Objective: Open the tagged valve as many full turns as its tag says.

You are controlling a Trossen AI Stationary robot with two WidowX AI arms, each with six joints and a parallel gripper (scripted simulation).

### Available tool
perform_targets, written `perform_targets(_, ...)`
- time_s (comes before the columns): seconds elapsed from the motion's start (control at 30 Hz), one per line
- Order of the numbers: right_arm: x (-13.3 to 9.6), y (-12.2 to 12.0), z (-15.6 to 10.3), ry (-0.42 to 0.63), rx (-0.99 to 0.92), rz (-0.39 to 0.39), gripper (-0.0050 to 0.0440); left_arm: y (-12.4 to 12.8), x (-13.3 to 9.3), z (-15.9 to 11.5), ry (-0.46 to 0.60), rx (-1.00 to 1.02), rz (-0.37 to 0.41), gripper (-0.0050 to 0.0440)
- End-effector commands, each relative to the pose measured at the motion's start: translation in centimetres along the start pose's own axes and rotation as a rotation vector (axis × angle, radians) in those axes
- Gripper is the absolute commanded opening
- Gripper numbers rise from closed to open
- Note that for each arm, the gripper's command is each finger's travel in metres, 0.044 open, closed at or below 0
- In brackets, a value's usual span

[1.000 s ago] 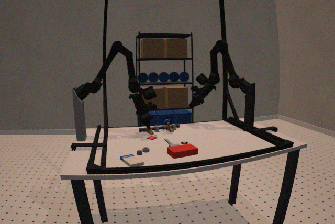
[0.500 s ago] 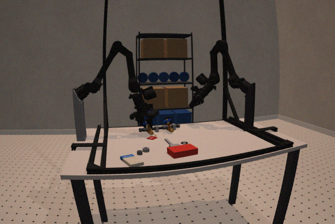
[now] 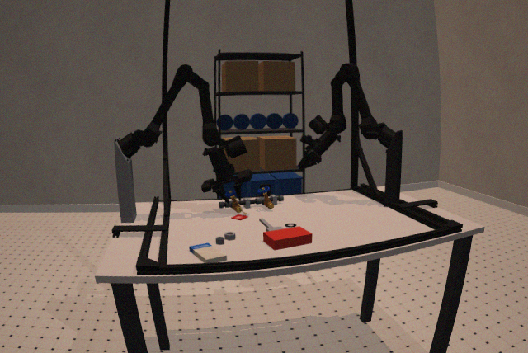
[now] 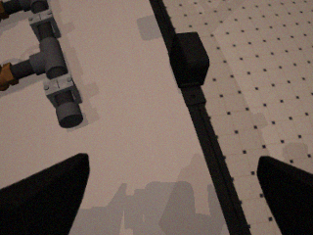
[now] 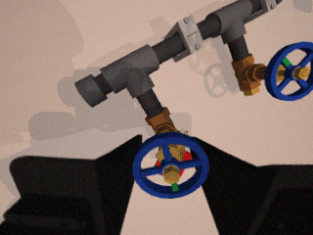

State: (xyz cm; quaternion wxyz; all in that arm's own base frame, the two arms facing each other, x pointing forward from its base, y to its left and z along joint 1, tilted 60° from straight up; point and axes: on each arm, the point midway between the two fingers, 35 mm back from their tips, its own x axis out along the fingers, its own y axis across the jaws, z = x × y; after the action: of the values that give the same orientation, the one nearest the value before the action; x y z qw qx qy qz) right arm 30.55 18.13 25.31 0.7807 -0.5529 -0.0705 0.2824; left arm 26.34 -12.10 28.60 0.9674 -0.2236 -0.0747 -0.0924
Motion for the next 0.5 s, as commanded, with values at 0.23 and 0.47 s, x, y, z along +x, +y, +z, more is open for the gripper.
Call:
perform_targets(0.23, 0.0, 0.0, 0.0, 0.0, 0.006, 0.0, 0.0192, 0.0, 0.0, 0.0, 0.0, 0.0, 0.0, 0.04)
perform_targets(0.47, 0.0, 0.0, 0.0, 0.0, 0.006, 0.0, 0.036, 0.0, 0.0, 0.0, 0.0, 0.0, 0.0, 0.04)
